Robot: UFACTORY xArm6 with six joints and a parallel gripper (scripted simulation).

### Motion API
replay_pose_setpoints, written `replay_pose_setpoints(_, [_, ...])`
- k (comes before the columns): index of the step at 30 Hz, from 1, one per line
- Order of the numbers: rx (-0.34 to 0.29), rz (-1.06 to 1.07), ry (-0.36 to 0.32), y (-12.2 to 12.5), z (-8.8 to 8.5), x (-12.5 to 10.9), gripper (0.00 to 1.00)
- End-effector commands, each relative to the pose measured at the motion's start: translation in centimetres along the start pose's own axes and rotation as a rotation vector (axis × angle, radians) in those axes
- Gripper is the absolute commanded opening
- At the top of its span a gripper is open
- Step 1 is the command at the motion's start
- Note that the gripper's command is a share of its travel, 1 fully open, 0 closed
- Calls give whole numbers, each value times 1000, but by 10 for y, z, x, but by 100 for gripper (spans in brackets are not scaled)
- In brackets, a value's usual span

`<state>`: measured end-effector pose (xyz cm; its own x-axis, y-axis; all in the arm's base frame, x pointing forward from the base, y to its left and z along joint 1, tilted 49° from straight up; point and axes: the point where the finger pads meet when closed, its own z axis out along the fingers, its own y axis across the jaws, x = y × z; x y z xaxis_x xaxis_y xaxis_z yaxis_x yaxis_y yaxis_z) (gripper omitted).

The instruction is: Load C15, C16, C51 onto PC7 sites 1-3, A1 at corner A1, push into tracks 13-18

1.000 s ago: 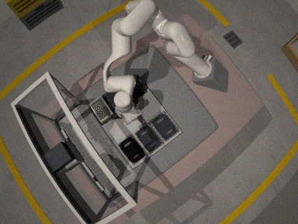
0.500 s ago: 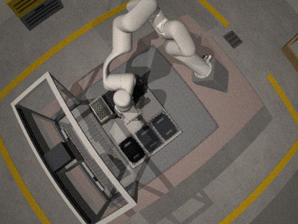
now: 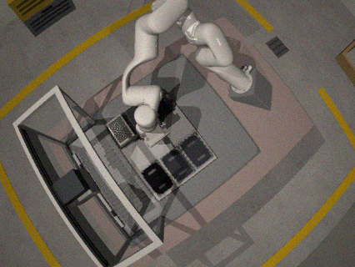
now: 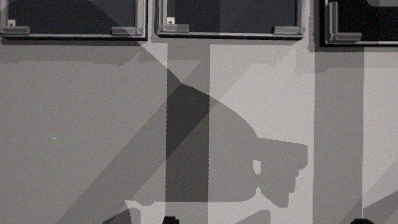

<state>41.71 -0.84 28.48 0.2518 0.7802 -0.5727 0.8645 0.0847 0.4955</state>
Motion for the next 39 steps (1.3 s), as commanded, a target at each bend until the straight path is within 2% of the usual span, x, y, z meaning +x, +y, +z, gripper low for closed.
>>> replay_pose_setpoints(1, [-2,1,1,1,-7,0,100])
replay_pose_setpoints(27, [-2,1,1,1,-47,0,100])
replay_pose_setpoints(39, [-2,1,1,1,-60,0,100])
